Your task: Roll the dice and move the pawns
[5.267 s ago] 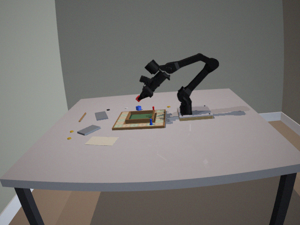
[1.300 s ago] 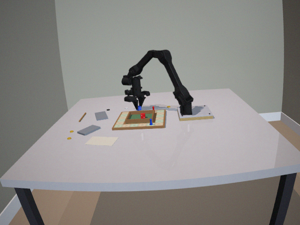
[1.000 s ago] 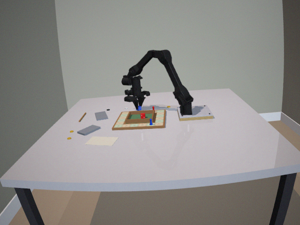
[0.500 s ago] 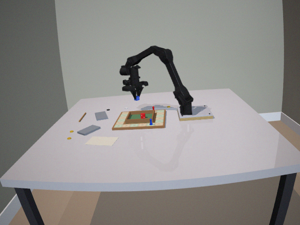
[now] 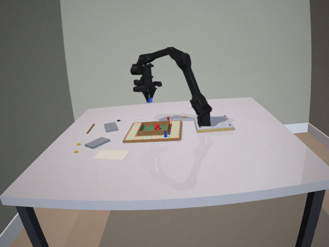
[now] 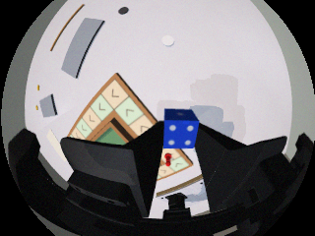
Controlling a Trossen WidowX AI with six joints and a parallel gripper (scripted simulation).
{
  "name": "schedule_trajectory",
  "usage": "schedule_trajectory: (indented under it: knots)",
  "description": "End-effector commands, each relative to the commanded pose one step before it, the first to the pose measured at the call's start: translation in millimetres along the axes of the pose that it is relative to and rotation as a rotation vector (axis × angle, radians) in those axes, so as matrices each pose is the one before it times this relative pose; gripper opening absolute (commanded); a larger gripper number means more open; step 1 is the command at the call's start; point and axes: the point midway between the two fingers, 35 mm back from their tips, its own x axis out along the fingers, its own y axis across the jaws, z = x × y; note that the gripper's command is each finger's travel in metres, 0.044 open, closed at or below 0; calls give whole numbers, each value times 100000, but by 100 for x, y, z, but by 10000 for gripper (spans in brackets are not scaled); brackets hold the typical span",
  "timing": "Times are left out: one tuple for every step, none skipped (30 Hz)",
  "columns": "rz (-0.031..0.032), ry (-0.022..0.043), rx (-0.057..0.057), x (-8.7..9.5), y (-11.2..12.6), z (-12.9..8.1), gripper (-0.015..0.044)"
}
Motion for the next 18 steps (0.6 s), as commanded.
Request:
schedule_trajectory:
  knots:
    - [223,-154,-9428,202,2066,-1013,0]
    - [50,21,-2638,139,579,-258,0]
    - [50,20,-2638,141,578,-254,0]
    - [50,20,-2638,142,577,-251,0]
    - [50,19,-2638,144,576,-247,0]
    - [92,77,-871,66,502,-200,0]
    - [91,78,-871,67,499,-203,0]
    - [89,79,-871,68,495,-207,0]
    - [87,78,-893,70,494,-209,0]
    - [73,61,-1103,78,514,-200,0]
    - [69,57,-1155,80,517,-199,0]
    - [68,58,-1155,81,514,-202,0]
    - [67,58,-1158,82,511,-204,0]
    - [55,42,-1334,87,525,-195,0]
    - [49,34,-1412,90,530,-191,0]
    - [26,1,-1725,98,549,-164,0]
    - [27,0,-1727,98,549,-165,0]
    - [27,0,-1727,98,547,-165,0]
